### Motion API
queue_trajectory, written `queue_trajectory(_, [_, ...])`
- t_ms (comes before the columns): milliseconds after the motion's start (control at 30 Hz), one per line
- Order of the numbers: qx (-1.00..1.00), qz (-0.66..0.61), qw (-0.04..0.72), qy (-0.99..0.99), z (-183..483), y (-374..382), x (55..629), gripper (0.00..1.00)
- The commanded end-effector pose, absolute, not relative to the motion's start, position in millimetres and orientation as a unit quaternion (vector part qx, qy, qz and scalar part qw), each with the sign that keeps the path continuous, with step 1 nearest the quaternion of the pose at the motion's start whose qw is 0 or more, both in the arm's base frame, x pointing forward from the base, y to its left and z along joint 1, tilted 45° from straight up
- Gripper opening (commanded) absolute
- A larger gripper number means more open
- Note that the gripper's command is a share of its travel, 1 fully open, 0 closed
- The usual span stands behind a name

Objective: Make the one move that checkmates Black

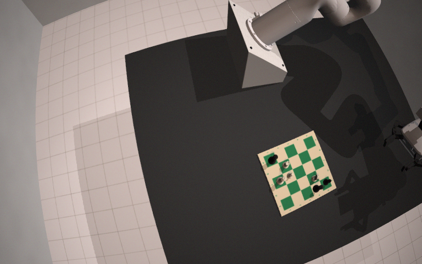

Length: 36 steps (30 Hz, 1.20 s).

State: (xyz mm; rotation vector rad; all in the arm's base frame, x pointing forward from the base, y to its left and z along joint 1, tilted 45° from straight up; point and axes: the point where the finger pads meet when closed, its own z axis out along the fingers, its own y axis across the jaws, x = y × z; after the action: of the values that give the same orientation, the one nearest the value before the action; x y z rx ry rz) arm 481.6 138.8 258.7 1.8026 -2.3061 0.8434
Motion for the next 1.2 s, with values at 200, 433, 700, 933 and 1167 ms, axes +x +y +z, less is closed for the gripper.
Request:
queue_trajectory(200, [0.648,0.313,0.07,-0.691,237.9,180.5,470.5,1.0])
queue_trajectory(433, [0.648,0.313,0.07,-0.691,237.9,180.5,470.5,1.0])
queue_trajectory(700, [0.691,0.338,0.093,-0.632,215.2,212.0,457.8,1.0])
queue_trajectory(933, [0.691,0.338,0.093,-0.632,215.2,212.0,457.8,1.0])
queue_trajectory(1167, [0.708,0.348,0.102,-0.606,204.6,224.2,451.8,1.0])
